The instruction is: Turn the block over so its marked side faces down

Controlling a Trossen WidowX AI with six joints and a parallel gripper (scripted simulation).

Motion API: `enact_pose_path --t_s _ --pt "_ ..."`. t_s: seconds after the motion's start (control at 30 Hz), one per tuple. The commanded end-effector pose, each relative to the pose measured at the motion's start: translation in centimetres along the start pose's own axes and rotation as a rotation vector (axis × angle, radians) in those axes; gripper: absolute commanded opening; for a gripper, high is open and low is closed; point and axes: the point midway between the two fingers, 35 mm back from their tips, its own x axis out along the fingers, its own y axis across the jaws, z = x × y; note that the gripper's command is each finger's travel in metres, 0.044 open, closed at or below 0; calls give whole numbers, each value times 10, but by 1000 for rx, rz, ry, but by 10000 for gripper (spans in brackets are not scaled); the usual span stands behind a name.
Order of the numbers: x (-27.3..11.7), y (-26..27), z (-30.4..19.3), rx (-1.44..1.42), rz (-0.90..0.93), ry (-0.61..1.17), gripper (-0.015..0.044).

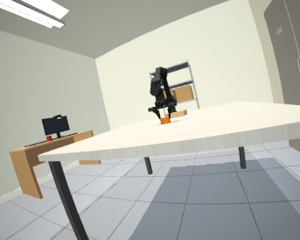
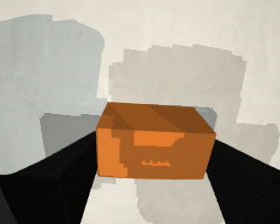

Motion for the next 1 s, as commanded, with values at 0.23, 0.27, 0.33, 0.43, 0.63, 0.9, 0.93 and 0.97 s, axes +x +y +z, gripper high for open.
enact_pose_path --t_s 0.23,0.27,0.33,0.43,0.63,0.9,0.93,0.97 --pt "2 0 -1 2 1 5 196" --pt "2 0 -1 2 1 5 189" --pt "2 0 -1 2 1 5 176" --pt "2 0 -1 2 1 5 156" --pt "-17 0 0 2 1 4 37" --pt "-28 0 0 2 1 4 0" --pt "-28 0 0 2 1 2 0" --pt "-27 0 0 2 1 -6 0"
